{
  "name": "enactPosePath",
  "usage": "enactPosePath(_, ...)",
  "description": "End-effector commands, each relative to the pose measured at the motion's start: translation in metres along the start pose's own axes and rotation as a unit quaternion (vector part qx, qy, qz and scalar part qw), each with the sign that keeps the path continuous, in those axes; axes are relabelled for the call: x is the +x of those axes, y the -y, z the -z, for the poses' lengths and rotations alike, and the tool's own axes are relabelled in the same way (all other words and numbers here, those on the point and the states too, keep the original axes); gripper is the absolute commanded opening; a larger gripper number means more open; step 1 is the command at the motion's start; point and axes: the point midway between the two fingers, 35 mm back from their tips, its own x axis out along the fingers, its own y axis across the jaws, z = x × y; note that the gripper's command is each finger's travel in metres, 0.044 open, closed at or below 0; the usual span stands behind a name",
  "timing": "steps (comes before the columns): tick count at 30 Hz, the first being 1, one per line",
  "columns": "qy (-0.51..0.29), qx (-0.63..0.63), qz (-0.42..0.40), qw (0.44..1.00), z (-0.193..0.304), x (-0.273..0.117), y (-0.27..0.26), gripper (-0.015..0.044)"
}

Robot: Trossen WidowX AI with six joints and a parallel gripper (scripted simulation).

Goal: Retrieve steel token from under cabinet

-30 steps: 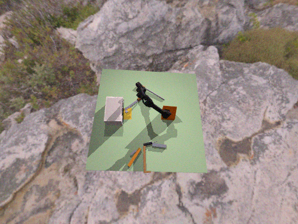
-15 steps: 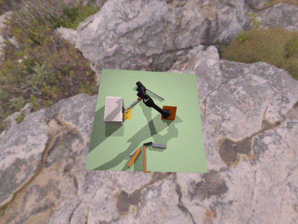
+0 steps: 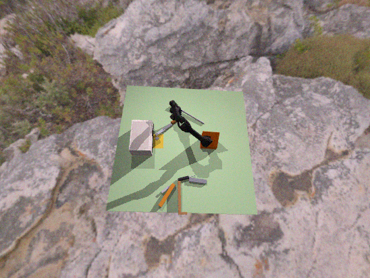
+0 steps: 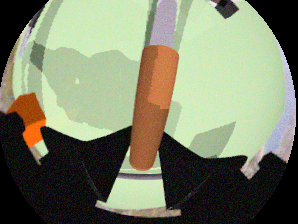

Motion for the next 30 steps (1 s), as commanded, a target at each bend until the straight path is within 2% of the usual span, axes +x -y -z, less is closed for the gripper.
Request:
enactPosePath(1,0.005,-0.005,0.009,1.0,0.0,-0.006,0.007,0.0)
enactPosePath(11,0.005,-0.008,0.009,1.0,0.002,0.004,0.011,0.0)
enactPosePath(19,-0.004,-0.004,-0.001,1.0,0.005,0.009,0.006,0.02)
enactPosePath(24,-0.005,-0.004,-0.001,1.0,0.005,0.008,0.006,0.02)
enactPosePath(27,0.0,-0.004,0.004,1.0,0.005,0.008,0.006,0.027)
enactPosePath(30,0.005,-0.006,0.008,1.0,0.005,0.014,0.007,0.027)
